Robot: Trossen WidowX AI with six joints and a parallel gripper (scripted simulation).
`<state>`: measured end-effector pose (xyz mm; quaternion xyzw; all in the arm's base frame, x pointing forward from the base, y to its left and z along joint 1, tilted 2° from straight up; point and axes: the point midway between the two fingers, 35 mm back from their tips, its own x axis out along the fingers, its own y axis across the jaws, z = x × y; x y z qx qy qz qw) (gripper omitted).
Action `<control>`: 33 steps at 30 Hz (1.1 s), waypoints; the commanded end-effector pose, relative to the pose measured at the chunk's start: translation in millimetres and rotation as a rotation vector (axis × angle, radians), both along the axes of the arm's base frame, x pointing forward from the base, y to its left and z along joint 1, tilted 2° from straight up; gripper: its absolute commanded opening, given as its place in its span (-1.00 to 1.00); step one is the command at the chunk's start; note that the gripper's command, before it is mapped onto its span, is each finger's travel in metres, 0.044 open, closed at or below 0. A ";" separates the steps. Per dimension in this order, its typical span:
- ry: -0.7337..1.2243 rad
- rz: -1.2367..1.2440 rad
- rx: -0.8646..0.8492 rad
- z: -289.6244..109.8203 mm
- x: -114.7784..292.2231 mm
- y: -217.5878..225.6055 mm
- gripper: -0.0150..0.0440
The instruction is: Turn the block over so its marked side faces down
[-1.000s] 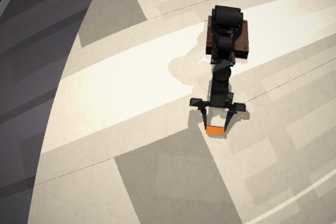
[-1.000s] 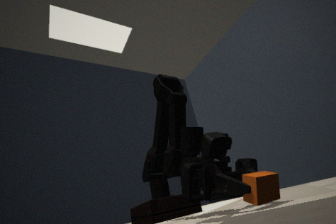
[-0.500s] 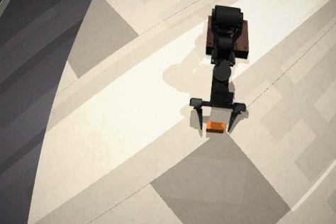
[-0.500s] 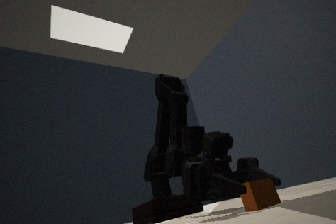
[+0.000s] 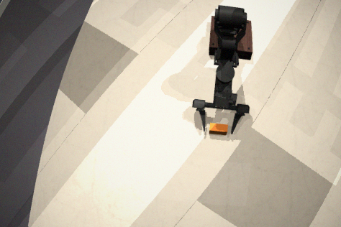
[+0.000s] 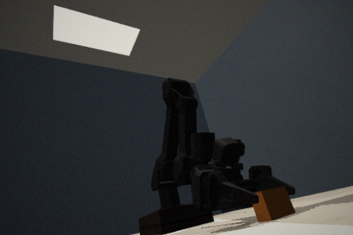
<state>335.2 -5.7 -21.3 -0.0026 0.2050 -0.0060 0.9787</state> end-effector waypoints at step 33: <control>0.572 -0.001 0.011 72.0 -13.9 0.8 1.00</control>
